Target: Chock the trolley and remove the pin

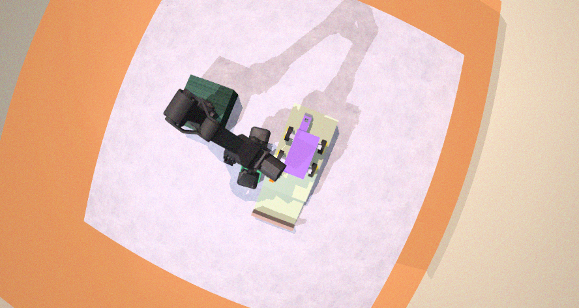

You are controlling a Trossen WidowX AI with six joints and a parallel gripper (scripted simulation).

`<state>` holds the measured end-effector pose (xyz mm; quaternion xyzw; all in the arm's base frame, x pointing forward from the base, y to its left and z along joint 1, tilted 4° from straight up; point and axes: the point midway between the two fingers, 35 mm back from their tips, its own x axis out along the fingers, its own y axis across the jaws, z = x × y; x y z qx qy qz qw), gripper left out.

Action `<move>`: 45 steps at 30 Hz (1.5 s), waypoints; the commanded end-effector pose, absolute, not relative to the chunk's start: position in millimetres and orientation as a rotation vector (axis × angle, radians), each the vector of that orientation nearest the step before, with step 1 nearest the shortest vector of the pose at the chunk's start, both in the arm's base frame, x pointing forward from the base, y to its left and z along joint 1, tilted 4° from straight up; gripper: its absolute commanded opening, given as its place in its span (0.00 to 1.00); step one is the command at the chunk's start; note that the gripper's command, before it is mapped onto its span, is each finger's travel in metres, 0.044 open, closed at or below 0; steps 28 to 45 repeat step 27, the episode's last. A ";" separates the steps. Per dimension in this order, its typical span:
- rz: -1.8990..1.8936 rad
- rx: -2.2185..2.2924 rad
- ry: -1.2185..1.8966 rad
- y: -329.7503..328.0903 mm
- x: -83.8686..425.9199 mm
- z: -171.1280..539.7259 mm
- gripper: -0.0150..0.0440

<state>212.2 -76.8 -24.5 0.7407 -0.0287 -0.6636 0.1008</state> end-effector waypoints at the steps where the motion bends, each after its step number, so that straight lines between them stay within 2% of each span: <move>1: -1.961 2.189 -0.085 -76.9 212.3 -24.3 0.83; 9: -1.968 2.183 -0.093 -75.5 206.0 -3.0 0.83; 13: -1.969 2.183 -0.093 -74.8 203.8 3.9 1.00; 27: -1.969 2.183 -0.093 -73.5 197.1 40.0 1.00; 45: -1.969 2.183 -0.093 -73.5 197.1 40.0 1.00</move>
